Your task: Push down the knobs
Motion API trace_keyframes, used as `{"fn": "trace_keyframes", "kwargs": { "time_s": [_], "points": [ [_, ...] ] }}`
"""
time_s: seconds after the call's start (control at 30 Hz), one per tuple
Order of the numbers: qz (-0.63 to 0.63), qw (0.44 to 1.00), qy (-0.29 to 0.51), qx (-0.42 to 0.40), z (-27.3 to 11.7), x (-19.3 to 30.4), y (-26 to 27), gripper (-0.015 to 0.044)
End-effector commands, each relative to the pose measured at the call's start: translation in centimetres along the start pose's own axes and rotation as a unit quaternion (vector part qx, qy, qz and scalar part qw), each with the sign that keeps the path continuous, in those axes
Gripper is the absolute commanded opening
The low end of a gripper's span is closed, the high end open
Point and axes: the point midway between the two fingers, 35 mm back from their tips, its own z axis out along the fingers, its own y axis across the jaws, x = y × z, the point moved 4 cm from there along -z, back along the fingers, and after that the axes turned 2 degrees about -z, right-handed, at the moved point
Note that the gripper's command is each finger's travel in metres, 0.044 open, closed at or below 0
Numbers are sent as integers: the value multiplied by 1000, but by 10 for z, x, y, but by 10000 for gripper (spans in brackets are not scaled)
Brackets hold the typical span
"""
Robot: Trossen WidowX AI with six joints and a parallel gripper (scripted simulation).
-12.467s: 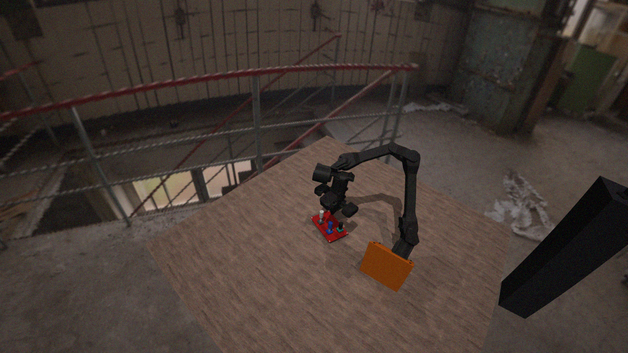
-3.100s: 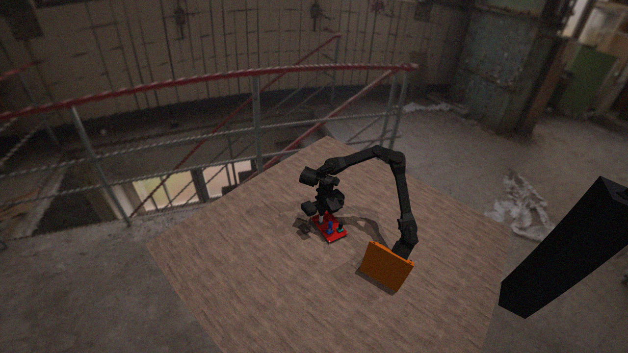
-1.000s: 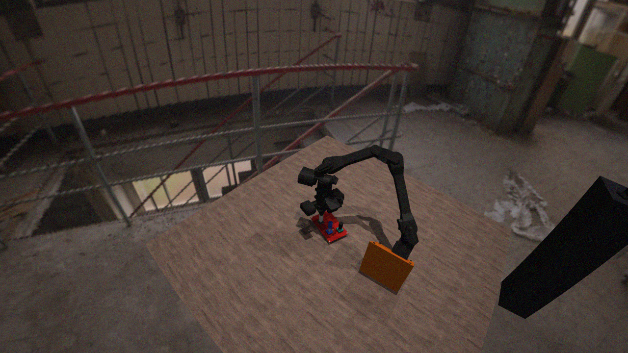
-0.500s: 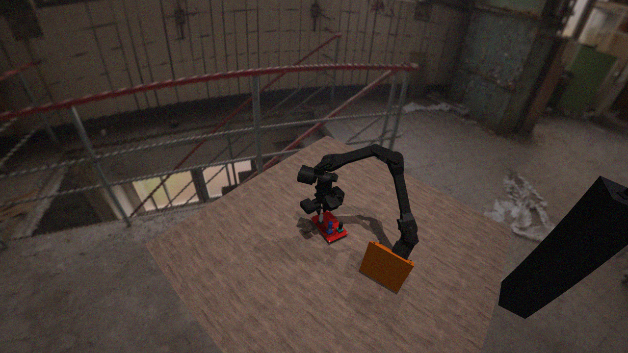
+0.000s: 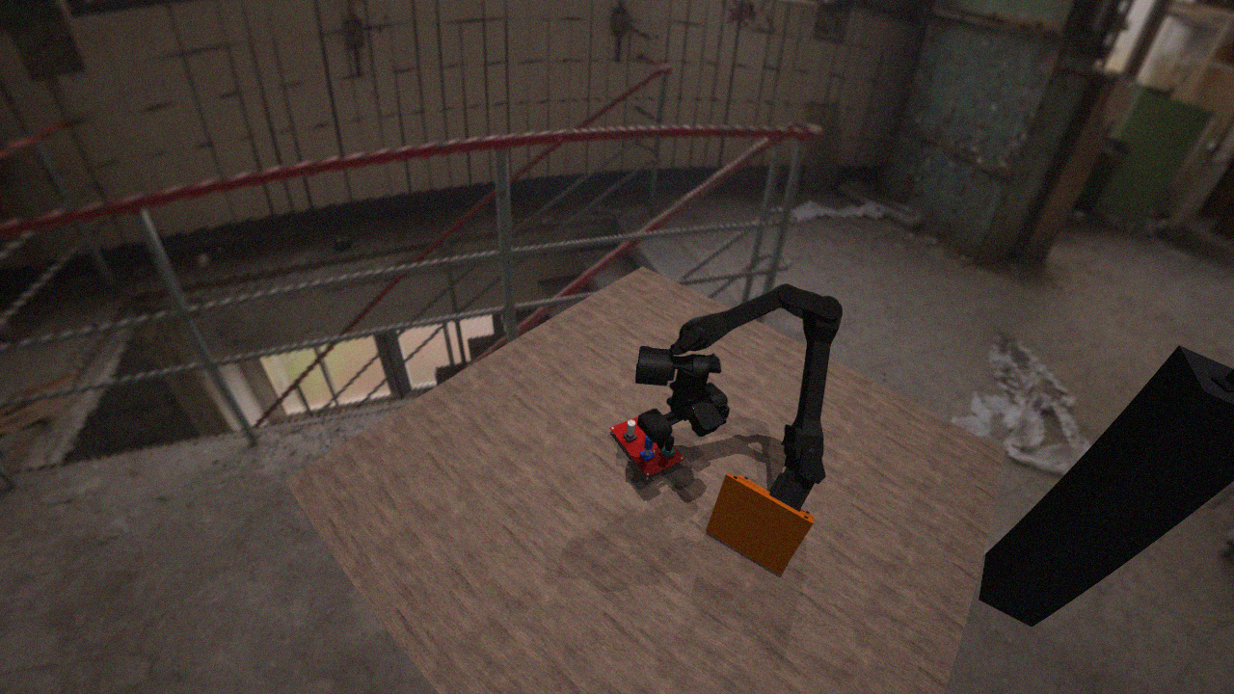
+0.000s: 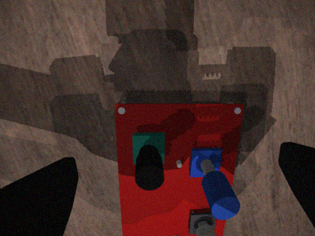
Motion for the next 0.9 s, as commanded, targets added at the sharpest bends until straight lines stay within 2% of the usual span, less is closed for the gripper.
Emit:
{"fn": "trace_keyframes", "kwargs": {
  "time_s": [0.0, 0.87],
  "points": [
    [1, 1000, -9, -6, 5, -46, 18, 440],
    [1, 1000, -9, -7, 6, -54, 21, 440]
  ]
}}
